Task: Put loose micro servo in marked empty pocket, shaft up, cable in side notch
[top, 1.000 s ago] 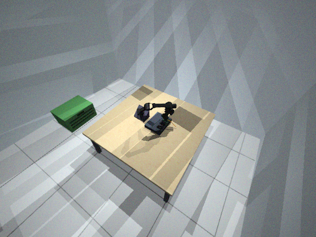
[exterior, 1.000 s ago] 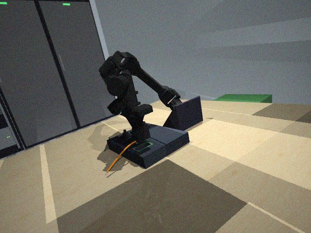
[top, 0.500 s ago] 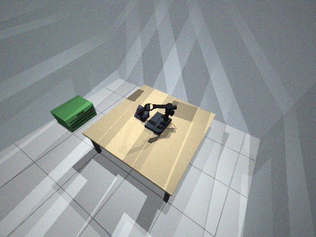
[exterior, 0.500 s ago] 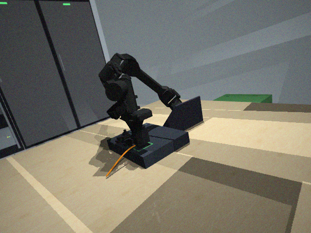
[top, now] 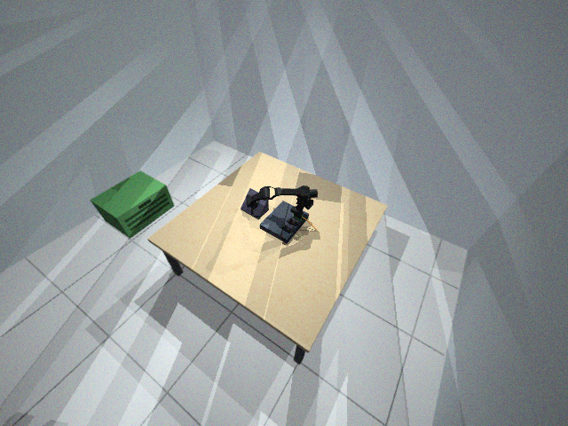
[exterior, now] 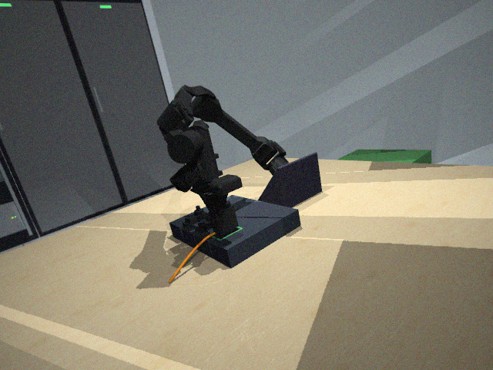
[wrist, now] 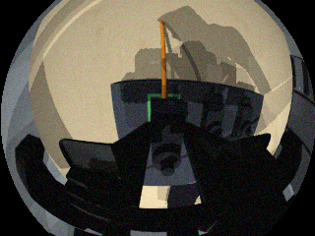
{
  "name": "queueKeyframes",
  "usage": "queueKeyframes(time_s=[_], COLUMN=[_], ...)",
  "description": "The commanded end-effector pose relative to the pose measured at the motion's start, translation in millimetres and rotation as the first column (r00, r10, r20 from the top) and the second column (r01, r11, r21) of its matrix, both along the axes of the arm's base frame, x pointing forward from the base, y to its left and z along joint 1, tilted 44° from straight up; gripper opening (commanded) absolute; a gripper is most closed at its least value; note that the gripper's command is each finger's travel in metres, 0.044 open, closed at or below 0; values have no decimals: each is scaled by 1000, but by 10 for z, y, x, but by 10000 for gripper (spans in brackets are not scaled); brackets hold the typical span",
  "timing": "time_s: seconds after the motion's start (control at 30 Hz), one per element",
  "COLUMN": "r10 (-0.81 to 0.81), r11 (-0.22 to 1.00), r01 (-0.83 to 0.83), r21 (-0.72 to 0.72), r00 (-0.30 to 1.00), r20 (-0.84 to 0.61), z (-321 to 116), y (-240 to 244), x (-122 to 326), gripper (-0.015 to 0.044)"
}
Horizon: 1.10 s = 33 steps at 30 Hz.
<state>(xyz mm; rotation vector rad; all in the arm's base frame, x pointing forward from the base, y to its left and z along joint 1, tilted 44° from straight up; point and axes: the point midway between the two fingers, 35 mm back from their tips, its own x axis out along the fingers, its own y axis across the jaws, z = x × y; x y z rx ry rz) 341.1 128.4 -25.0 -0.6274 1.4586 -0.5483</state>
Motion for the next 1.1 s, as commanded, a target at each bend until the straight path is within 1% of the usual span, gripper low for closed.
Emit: queueKeyframes(time_s=[0.0,1.07], r10=[5,5], r11=[1000,1000], r01=[-5,-5], r21=[-5,-6], r00=[1000,1000], r20=[0,0], z=[-22,-223], y=[-28,-222], x=[4,18], gripper=[0,0])
